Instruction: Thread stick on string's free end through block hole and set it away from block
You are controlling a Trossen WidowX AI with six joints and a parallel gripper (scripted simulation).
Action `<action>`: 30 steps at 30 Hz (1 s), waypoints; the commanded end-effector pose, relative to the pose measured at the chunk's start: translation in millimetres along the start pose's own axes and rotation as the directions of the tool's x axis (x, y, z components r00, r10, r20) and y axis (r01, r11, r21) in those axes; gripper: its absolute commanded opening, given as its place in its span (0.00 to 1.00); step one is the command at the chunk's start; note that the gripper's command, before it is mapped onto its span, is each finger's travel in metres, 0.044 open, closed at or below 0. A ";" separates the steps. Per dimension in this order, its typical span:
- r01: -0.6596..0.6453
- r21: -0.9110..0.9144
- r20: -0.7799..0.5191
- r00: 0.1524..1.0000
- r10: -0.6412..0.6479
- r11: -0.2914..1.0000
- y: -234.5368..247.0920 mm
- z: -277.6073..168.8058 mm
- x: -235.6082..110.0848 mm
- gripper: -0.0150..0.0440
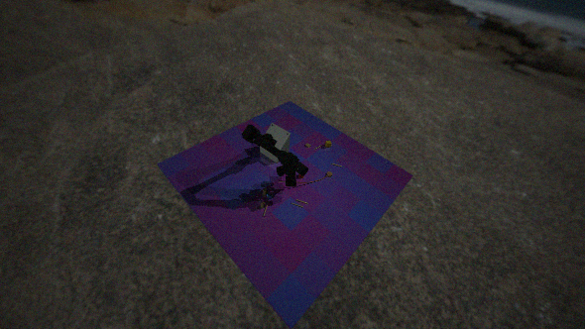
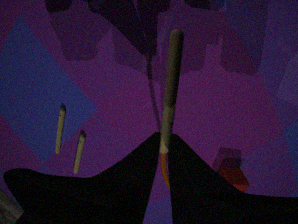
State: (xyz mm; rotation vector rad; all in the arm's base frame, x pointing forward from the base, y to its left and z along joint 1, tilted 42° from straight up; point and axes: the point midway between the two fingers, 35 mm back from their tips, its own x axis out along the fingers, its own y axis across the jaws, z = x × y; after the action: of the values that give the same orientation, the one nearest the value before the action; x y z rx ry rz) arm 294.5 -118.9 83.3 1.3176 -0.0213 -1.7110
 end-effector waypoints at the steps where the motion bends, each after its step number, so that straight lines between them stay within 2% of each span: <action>1: 0.000 0.000 0.000 1.000 0.000 1.000 0.0 0.0 0.0 0.25; 6: 0.000 -0.024 0.000 1.000 0.000 1.000 0.3 -0.6 -0.1 0.25; 15: -0.001 -0.339 -0.001 1.000 0.000 0.941 3.6 -8.4 -0.8 0.25; 22: -0.001 -0.565 -0.002 1.000 0.000 0.825 6.0 -14.7 -1.3 0.25; 30: -0.003 -0.778 -0.003 1.000 0.001 0.629 8.6 -22.0 -1.8 0.25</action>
State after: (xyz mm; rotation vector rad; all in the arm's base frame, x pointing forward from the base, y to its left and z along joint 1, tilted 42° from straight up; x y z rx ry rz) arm 313.1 -112.6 81.8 0.7253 0.5890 -1.4736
